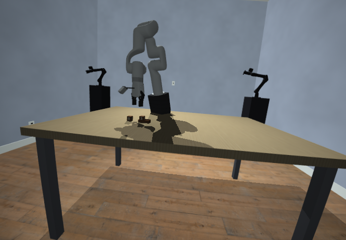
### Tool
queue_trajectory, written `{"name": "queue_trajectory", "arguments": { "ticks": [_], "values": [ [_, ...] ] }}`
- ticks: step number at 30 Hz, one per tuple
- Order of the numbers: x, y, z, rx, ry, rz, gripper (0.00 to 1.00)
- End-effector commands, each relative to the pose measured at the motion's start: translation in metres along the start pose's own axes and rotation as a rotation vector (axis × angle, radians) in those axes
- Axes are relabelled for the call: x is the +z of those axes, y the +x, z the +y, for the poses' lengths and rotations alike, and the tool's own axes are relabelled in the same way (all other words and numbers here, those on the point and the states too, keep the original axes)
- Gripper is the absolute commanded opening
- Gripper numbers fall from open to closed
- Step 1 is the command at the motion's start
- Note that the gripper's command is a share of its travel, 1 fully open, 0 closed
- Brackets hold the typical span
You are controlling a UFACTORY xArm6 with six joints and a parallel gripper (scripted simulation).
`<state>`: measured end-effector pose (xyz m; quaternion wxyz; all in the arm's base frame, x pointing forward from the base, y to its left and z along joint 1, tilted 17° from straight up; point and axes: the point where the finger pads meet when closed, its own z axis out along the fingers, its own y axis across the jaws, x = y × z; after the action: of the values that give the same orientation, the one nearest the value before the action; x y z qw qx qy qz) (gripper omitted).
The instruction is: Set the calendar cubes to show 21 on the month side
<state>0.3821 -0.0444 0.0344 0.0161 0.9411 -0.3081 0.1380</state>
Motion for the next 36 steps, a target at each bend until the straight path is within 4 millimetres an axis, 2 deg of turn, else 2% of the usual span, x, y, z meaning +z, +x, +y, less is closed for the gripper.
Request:
{"name": "queue_trajectory", "arguments": {
  "ticks": [1,5,6,10,11,18,26,27,36],
  "values": [
    [0.001,0.007,0.007,0.174,-0.003,0.016,1.0],
    [0.002,0.01,0.01,0.239,-0.002,0.016,1.0],
    [0.003,0.014,0.016,0.349,-0.001,0.017,1.0],
    [0.004,0.017,0.021,0.454,0.0,0.018,1.0],
    [0.005,0.02,0.025,0.538,0.0,0.018,1.0],
    [0.008,0.03,0.041,0.828,0.004,0.022,1.0],
    [0.009,0.033,0.045,0.912,0.005,0.023,1.0],
    [0.009,0.033,0.045,0.912,0.005,0.023,0.49],
    [0.009,0.033,0.045,0.912,0.005,0.023,0.49]
  ]
}}
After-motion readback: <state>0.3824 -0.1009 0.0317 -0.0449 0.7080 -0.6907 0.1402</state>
